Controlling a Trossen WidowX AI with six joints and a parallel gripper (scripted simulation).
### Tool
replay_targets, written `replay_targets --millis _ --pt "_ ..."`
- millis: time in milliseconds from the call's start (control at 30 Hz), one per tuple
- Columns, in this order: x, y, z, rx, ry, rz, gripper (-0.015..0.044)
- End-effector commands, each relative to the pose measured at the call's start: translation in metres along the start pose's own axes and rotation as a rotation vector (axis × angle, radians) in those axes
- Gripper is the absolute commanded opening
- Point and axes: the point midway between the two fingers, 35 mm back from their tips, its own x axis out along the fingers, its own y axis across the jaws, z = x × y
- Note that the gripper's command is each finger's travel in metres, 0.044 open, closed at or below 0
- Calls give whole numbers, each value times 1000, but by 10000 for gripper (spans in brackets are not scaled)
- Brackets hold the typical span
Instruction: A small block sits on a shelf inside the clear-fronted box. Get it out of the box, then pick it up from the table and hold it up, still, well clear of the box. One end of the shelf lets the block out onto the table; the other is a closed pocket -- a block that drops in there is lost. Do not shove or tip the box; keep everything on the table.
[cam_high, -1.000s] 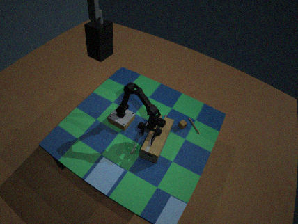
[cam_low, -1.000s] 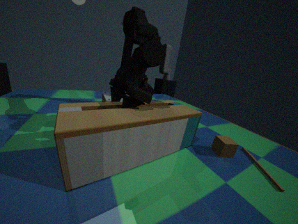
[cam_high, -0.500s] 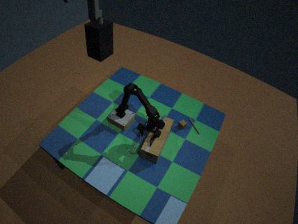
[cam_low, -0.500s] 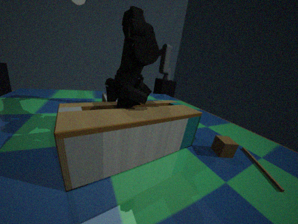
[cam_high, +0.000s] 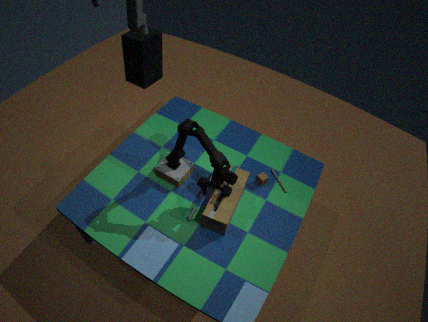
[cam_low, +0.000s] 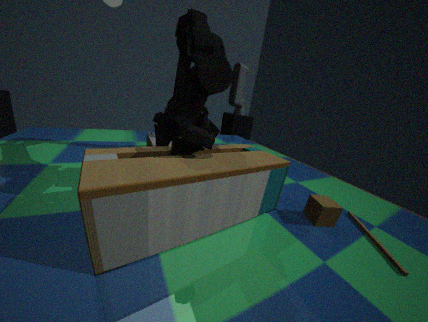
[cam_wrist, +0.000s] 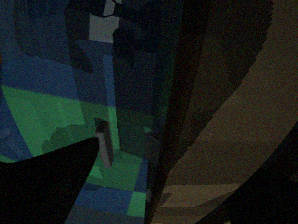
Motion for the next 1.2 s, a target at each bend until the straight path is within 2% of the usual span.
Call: replay_targets --millis 0,1167 --pt "1 0 -3 2 -1 -1 400" --pt "12 0 -36 2 2 -1 400"
